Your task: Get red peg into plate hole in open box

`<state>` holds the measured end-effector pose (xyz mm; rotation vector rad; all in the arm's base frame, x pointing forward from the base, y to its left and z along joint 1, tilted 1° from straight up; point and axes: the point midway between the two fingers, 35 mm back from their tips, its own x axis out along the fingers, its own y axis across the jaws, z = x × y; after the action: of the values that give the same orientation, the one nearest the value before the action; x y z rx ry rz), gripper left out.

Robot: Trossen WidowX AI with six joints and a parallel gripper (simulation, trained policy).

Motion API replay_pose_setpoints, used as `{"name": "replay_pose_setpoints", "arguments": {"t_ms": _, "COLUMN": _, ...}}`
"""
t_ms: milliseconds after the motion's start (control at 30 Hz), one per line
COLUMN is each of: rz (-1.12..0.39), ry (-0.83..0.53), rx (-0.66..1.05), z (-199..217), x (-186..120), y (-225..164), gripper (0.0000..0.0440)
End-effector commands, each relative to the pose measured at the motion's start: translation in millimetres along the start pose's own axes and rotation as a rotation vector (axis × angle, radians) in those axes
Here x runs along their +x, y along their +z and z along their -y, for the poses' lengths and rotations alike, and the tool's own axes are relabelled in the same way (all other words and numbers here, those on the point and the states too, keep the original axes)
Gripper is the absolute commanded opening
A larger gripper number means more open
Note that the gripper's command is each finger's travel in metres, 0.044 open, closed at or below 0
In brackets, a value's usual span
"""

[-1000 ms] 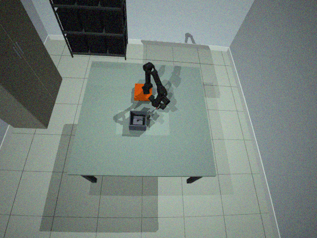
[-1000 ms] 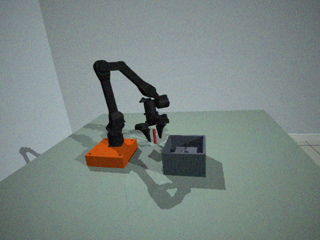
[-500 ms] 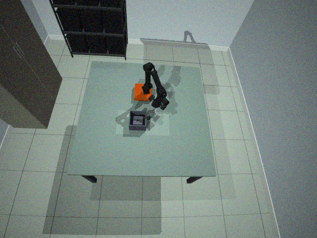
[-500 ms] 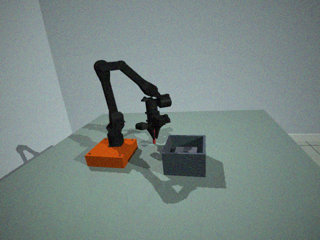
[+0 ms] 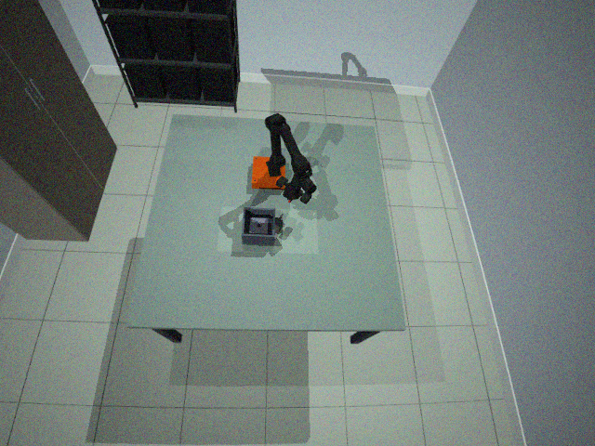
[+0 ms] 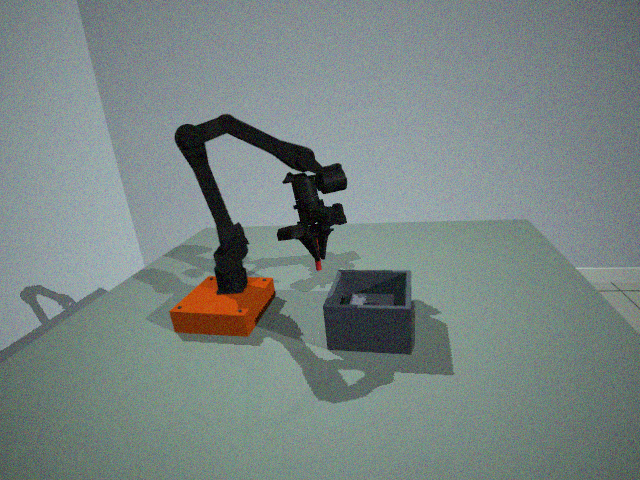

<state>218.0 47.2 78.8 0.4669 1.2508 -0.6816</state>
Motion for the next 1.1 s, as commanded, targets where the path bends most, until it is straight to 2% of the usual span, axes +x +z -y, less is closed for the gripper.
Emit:
{"name": "replay_pose_setpoints", "arguments": {"t_ms": 0, "rz": 0.024, "ry": 0.007, "rx": -0.003, "z": 0, "x": -10, "y": 11, "gripper": 0.0000}}
{"name": "replay_pose_setpoints", "arguments": {"t_ms": 200, "rz": 0.059, "ry": 0.007, "rx": 0.008, "z": 3, "x": -26, "y": 37, "gripper": 0.0000}}
{"name": "replay_pose_setpoints", "arguments": {"t_ms": 400, "rz": 0.071, "ry": 0.000, "rx": 0.048, "z": 10, "x": -29, "y": 62, "gripper": 0.0000}}
{"name": "replay_pose_setpoints", "arguments": {"t_ms": 1067, "rz": 0.108, "ry": -0.008, "rx": 0.201, "z": 35, "x": -15, "y": 136, "gripper": 0.0000}}
